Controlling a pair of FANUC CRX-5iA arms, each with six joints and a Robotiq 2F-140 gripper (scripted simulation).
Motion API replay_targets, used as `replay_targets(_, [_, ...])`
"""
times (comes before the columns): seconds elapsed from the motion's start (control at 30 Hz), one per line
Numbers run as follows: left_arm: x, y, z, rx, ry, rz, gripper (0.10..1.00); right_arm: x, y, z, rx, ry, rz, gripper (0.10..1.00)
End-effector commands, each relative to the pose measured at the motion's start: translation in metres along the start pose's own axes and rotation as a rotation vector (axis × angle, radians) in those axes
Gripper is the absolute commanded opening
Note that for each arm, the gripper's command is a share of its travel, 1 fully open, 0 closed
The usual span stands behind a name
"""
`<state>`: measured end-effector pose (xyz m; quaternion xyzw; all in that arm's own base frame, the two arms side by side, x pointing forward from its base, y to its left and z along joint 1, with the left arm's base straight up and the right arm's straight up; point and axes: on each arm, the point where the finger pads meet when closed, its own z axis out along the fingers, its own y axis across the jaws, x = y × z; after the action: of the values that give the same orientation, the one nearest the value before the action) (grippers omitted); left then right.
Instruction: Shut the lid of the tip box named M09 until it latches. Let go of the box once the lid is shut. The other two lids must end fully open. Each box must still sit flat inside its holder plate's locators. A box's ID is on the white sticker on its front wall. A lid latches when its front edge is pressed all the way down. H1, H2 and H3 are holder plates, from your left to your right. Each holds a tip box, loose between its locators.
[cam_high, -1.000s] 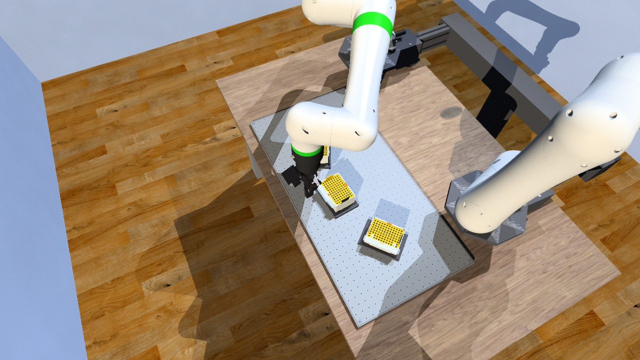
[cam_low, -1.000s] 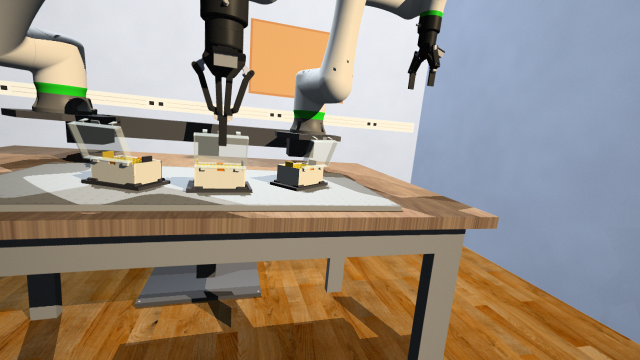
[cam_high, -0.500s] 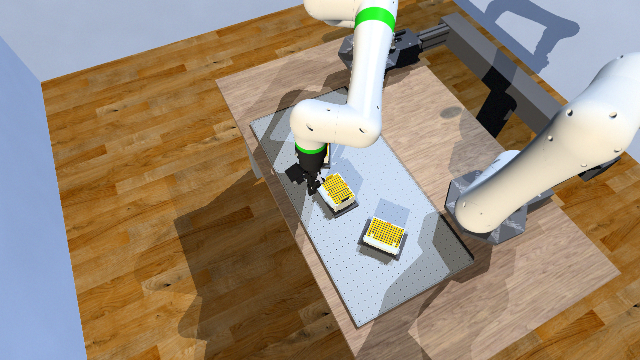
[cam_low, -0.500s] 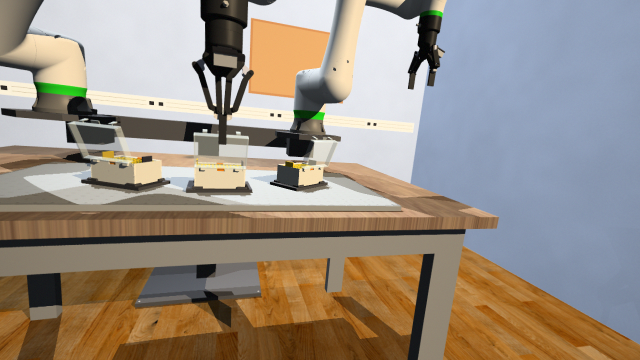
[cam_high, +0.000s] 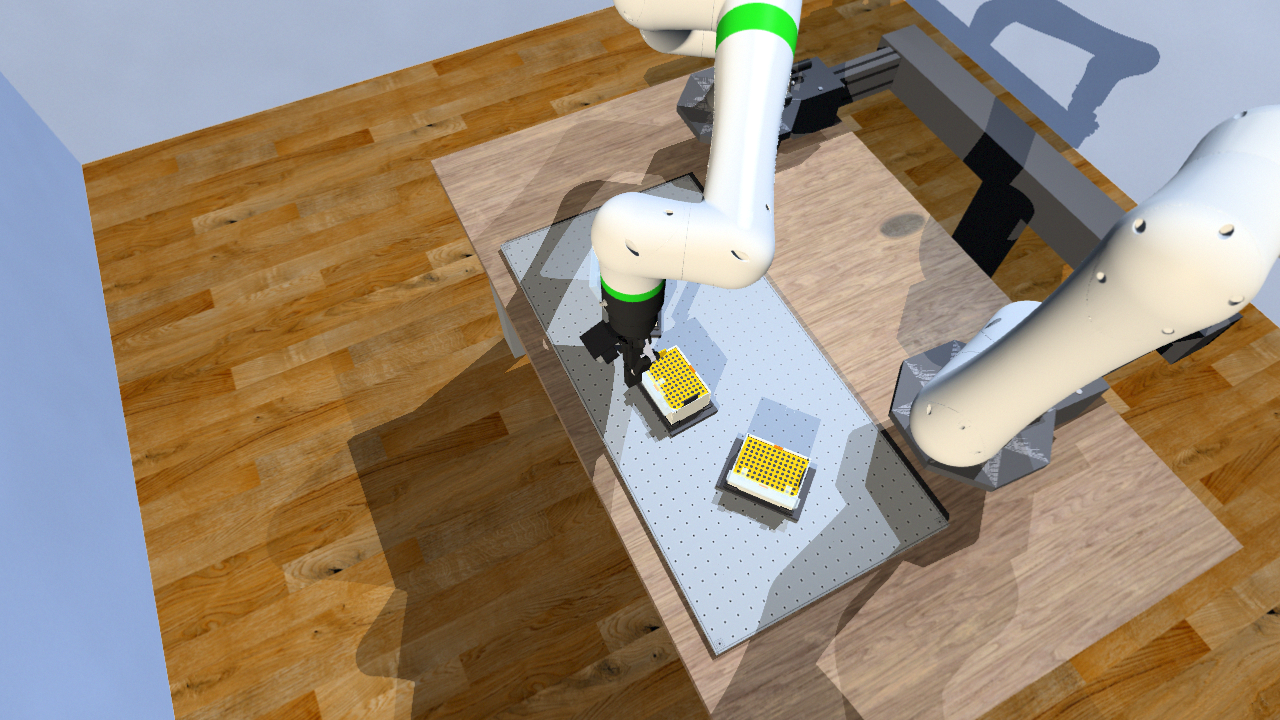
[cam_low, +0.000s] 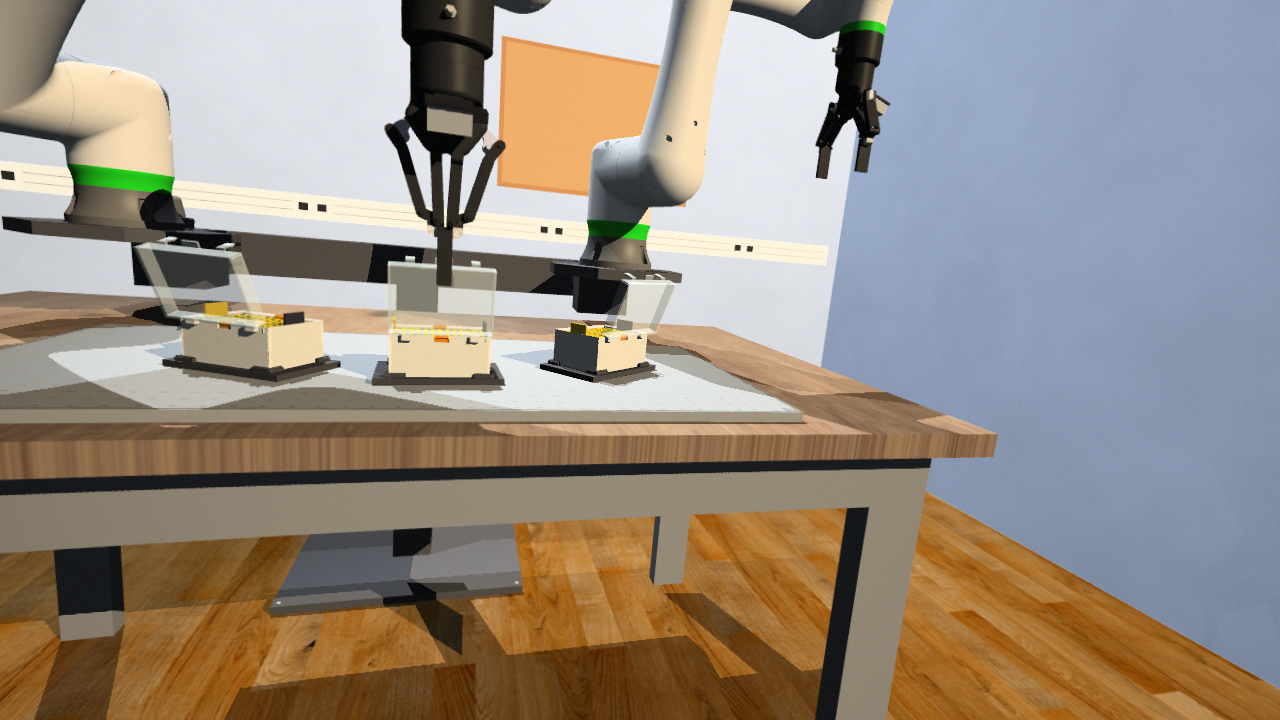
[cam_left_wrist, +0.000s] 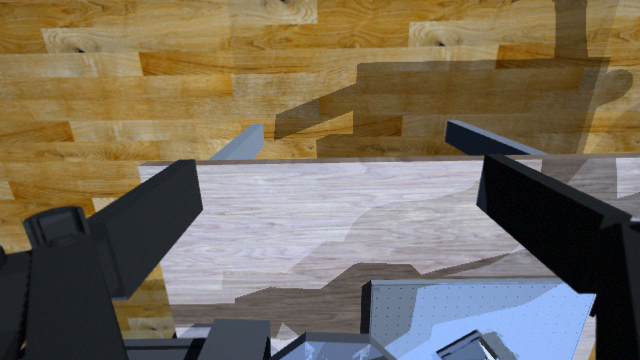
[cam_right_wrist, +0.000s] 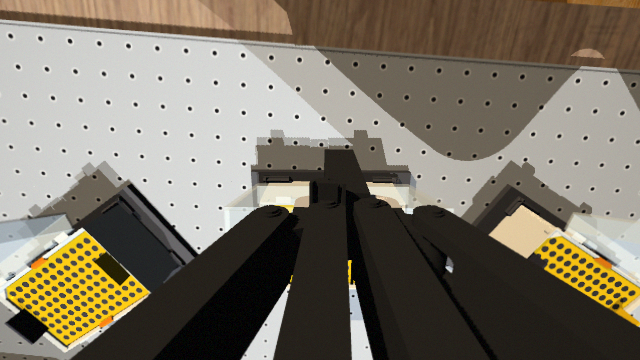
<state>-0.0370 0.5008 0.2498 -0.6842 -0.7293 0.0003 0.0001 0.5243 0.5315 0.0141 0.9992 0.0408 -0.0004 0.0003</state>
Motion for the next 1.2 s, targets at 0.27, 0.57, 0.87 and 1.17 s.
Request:
replay_targets(0.27, [0.000, 0.000, -0.001, 0.000, 0.002, 0.000, 1.000, -0.013, -0.001, -0.004, 0.002, 0.003, 0.000, 0.099])
replay_targets(0.57, [0.000, 0.000, -0.001, 0.000, 0.002, 0.000, 1.000, -0.022, -0.001, -0.005, 0.002, 0.003, 0.000, 0.099])
replay_targets(0.87, [0.000, 0.000, -0.001, 0.000, 0.002, 0.000, 1.000, -0.034, -0.001, -0.007, 0.002, 0.003, 0.000, 0.099])
replay_targets(1.17, [0.000, 0.000, -0.001, 0.000, 0.002, 0.000, 1.000, -0.043, -0.001, -0.008, 0.002, 0.003, 0.000, 0.099])
